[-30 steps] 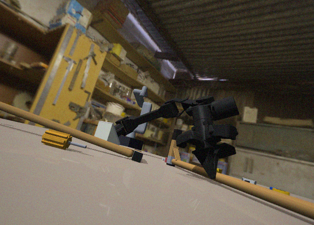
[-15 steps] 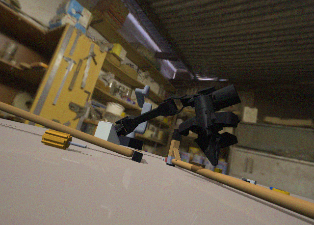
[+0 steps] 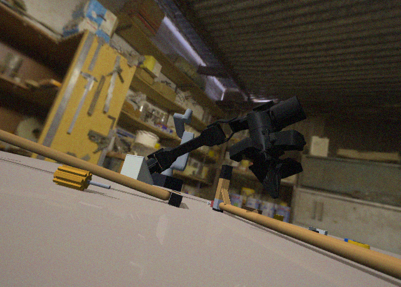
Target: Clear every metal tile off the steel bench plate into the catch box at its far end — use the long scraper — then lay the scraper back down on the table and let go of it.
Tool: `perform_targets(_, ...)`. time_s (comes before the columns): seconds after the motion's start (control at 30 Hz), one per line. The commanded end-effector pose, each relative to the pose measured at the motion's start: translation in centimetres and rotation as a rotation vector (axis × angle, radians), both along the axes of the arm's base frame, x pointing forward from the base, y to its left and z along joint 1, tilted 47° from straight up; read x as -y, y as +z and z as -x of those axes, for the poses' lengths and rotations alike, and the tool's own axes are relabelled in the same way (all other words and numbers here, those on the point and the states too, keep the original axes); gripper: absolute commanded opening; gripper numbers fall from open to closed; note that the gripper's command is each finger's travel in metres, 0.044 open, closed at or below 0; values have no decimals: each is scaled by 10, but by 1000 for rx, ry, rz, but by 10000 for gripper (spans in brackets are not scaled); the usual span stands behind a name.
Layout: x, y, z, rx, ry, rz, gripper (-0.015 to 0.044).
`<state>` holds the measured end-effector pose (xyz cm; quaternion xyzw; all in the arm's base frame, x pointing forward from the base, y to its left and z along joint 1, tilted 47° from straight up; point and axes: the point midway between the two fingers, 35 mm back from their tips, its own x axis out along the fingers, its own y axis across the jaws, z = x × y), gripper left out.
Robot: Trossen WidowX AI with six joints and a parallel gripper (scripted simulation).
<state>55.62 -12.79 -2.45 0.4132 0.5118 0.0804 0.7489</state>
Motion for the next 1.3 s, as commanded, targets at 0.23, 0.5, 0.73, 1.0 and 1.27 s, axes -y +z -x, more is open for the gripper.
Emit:
perform_targets(0.23, -4, -31, 14, 27, 43, -3, 0)
perform_targets(0.5, -5, -42, 19, 41, 58, -2, 0)
perform_targets(0.73, -15, -51, 18, 41, 58, -2, 0)
perform_targets(1.0, -27, -62, 18, 42, 58, -4, 0)
perform_targets(1.27, -29, -59, 15, 42, 58, -4, 0)
